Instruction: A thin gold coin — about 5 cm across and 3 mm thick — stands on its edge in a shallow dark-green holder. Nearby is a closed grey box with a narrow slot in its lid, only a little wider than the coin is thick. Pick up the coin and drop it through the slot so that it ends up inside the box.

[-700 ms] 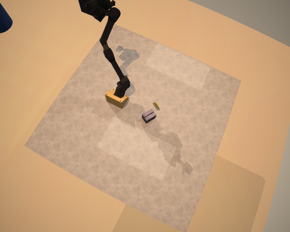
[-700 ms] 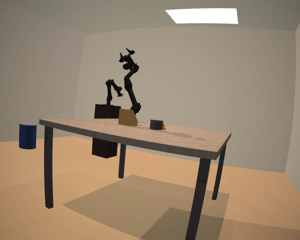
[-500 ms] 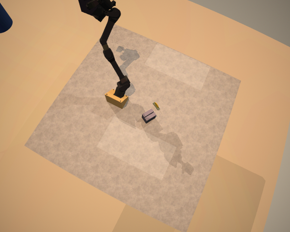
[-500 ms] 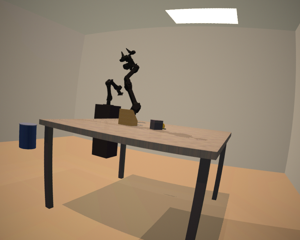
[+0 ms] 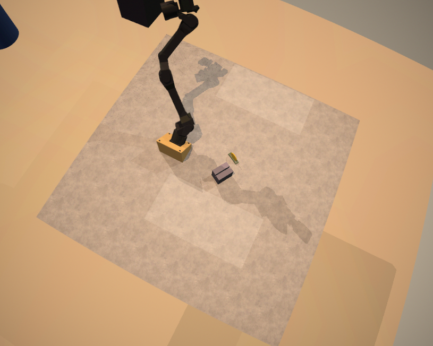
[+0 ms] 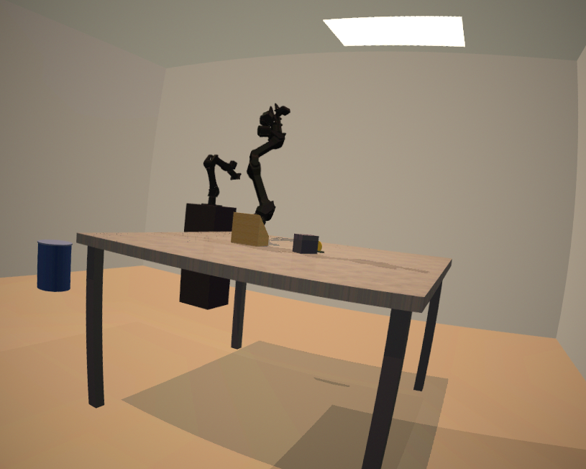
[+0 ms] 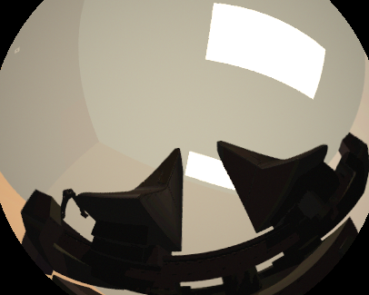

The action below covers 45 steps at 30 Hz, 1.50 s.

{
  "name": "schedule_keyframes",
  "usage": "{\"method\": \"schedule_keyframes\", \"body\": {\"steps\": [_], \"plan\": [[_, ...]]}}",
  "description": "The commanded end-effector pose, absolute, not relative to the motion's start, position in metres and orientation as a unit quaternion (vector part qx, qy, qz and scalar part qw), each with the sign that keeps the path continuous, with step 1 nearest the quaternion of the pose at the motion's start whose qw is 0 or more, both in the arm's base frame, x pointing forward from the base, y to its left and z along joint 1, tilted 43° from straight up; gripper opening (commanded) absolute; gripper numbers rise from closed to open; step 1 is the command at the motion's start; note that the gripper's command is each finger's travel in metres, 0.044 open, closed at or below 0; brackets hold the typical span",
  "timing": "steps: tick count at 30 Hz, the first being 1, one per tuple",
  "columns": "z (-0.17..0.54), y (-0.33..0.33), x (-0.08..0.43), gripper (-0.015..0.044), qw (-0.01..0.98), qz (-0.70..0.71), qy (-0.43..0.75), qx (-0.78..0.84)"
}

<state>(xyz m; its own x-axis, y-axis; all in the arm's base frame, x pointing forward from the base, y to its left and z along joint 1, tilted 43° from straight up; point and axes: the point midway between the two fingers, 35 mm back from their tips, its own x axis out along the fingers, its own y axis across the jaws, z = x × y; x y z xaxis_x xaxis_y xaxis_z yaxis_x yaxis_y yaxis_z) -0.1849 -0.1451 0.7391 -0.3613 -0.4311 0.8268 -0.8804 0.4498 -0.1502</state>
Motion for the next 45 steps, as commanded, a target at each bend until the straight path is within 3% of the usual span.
{"method": "schedule_keyframes", "body": {"steps": [1,12,22,33,45], "plan": [[0.754,-0.119,-0.147,0.0161,0.427,0.309,-0.735,0.426],[0.774,-0.027,-0.021,0.0161,0.623,0.3,-0.62,0.37],[0.741,0.047,0.124,0.0161,0.798,0.263,-0.471,0.268],[0.647,0.086,0.261,0.0161,0.924,0.217,-0.274,0.153],[0.477,0.08,0.384,0.0161,0.977,0.182,0.025,0.107]]}}
